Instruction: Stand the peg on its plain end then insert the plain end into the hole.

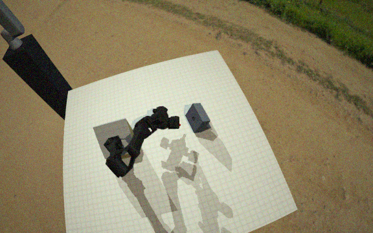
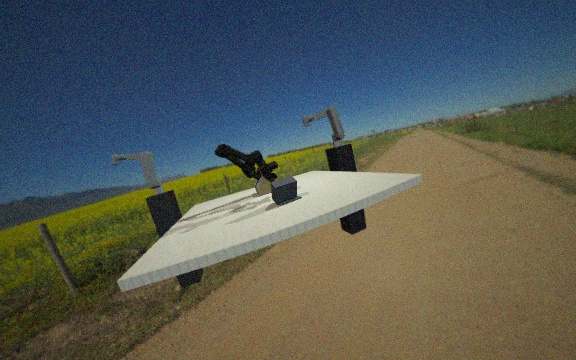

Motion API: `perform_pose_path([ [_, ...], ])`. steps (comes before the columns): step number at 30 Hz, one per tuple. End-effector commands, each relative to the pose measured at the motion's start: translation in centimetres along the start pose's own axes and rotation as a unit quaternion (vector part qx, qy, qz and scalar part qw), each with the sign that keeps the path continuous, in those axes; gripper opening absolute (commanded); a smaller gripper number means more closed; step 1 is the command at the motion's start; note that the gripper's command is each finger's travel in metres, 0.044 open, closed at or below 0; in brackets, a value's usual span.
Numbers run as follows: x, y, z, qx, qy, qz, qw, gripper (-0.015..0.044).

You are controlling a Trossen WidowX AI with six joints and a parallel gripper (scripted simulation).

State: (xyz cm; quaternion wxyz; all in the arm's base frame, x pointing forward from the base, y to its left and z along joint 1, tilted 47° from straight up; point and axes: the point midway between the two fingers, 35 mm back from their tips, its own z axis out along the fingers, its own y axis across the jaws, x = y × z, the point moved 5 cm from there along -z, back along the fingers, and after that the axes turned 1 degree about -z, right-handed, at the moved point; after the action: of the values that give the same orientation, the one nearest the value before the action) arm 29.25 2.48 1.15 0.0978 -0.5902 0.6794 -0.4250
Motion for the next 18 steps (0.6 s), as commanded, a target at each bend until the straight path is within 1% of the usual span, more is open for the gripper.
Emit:
perform_pose_path([
  [1,-0.08,0.39,-0.01,0.003,-0.005,-0.012,1.0,0.0],
  [18,-0.5,0.63,-0.2,0.039,-0.02,-0.045,0.998,0.0],
])
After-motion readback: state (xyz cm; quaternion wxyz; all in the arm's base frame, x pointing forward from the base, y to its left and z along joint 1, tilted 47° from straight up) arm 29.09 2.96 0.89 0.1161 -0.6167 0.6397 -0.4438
